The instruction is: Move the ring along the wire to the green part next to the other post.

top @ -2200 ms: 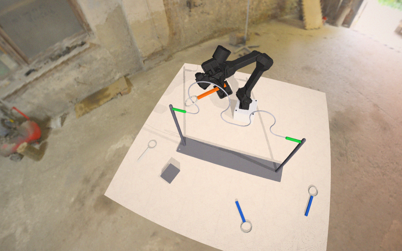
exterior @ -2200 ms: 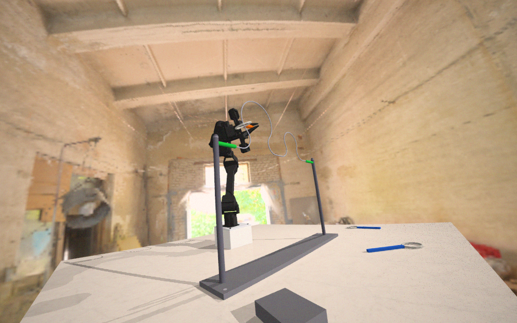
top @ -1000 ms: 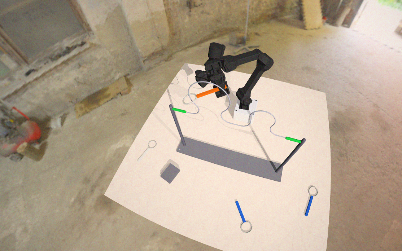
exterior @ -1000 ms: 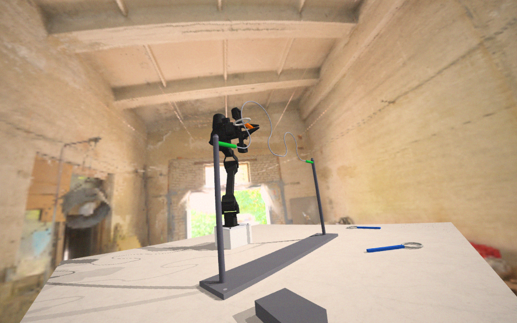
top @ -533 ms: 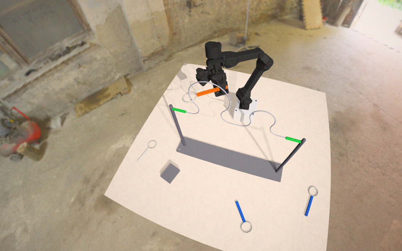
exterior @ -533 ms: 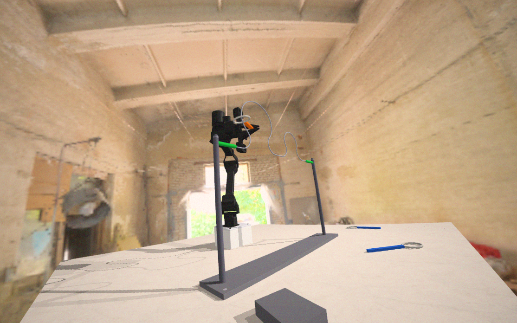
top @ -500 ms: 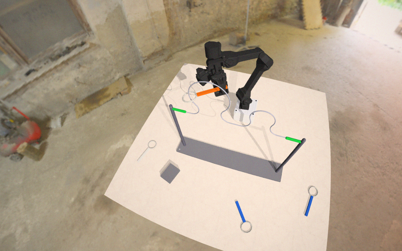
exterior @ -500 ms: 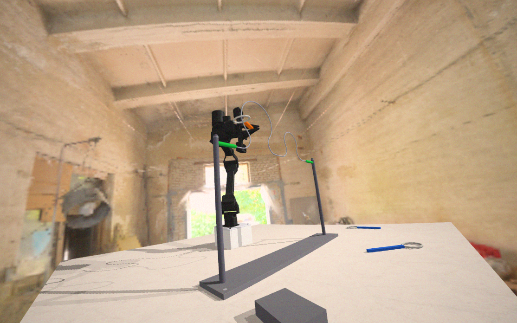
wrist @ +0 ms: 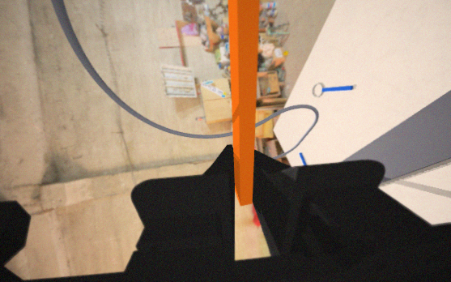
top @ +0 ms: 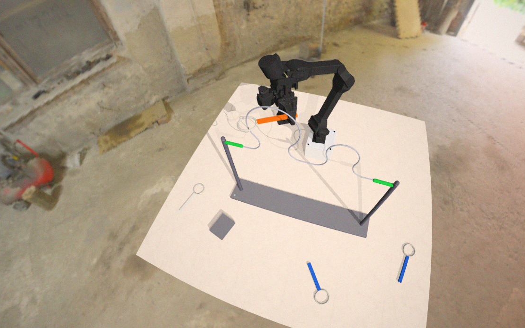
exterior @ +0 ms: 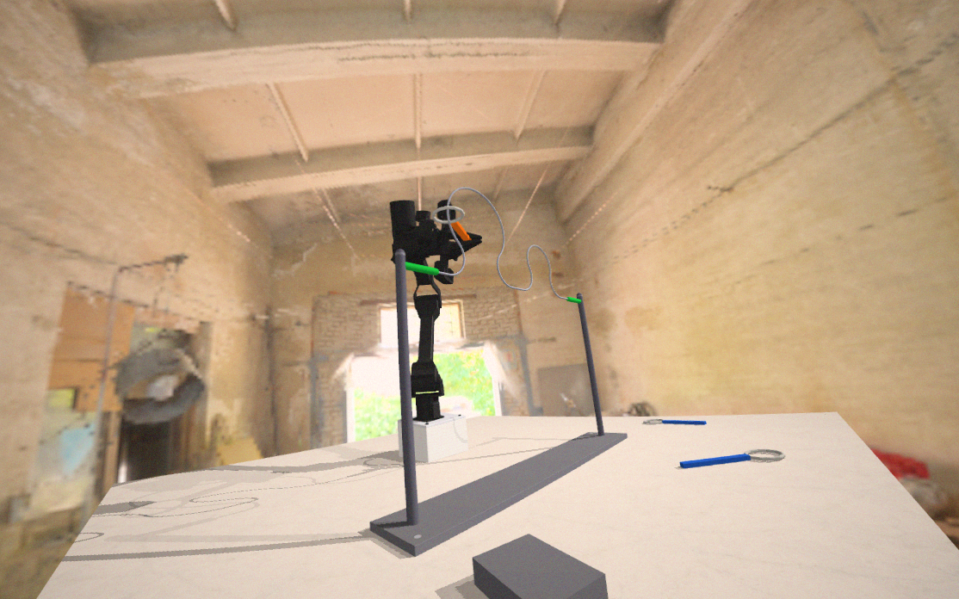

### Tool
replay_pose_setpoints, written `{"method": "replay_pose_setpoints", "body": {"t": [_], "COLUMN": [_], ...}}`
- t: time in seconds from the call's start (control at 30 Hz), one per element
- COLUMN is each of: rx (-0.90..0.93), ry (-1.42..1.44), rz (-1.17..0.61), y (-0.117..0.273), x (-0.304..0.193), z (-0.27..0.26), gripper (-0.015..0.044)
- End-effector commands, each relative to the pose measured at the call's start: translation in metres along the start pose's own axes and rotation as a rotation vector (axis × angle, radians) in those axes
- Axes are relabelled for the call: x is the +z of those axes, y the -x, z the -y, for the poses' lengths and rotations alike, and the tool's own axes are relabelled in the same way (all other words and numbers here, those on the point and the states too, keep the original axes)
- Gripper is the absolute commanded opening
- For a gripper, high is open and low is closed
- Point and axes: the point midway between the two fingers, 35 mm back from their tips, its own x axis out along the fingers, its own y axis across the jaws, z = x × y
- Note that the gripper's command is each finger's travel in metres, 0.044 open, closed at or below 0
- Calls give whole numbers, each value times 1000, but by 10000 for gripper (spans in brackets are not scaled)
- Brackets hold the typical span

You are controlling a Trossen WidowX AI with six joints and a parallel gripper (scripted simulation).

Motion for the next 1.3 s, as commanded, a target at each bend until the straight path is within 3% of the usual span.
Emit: {"method": "replay_pose_setpoints", "body": {"t": [0.0, 1.27], "rx": [-24, -263], "ry": [44, 438], "rz": [7, 58], "y": [0, 0], "x": [2, 4], "z": [-1, 13], "gripper": [-150, -150]}}
